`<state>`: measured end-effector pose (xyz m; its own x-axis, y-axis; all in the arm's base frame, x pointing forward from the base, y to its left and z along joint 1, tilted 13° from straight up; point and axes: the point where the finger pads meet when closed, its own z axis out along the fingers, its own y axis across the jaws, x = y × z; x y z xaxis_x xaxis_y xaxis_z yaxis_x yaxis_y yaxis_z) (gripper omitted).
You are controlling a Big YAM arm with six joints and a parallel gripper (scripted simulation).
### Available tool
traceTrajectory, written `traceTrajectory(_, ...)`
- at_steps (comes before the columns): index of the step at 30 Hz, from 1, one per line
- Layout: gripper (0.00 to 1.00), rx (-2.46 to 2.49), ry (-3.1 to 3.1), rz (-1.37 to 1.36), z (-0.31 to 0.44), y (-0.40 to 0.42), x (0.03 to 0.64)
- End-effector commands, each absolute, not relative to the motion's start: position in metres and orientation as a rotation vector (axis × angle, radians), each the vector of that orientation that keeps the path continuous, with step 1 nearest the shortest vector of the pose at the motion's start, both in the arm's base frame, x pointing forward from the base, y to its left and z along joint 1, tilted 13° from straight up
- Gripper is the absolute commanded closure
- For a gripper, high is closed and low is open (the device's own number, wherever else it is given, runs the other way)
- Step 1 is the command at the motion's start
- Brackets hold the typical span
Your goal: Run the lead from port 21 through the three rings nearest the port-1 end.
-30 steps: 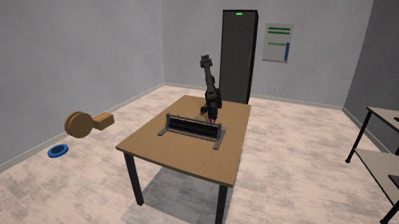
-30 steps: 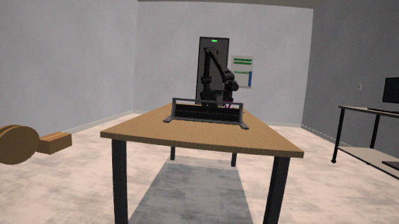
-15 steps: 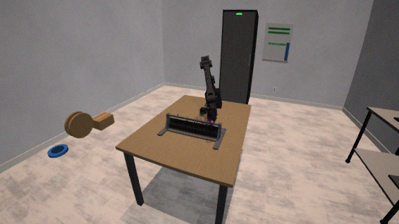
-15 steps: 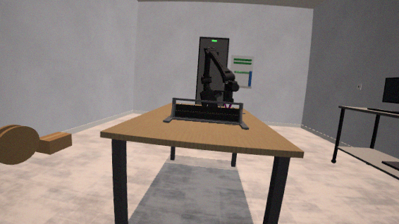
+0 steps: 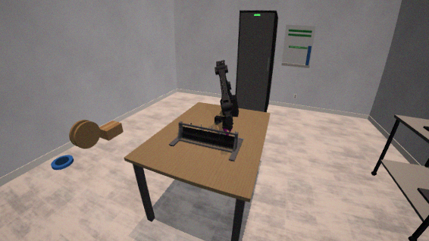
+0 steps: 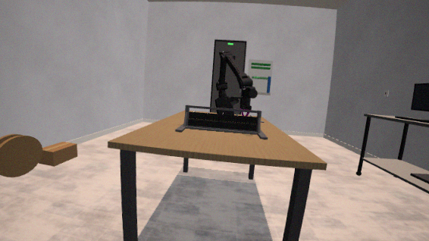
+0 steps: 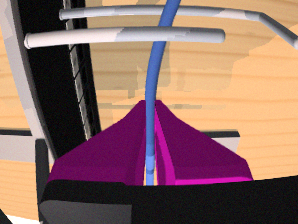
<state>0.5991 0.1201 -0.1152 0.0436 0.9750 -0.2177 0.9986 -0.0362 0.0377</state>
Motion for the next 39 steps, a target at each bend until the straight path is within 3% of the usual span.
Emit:
traceTrajectory(1, 1.00, 2.121, 2.032, -0.147, -0.0974, 0.1211, 0.6228)
traceTrajectory(17, 1.00, 2.121, 2.032, -0.147, -0.0974, 0.1211, 0.6228)
traceTrajectory(18, 0.68, 2.121, 2.032, -0.147, -0.0974, 0.1211, 0.6228)
traceTrajectory(39, 0.68, 2.122, 2.031, -0.146, -0.0974, 0.1211, 0.6228)
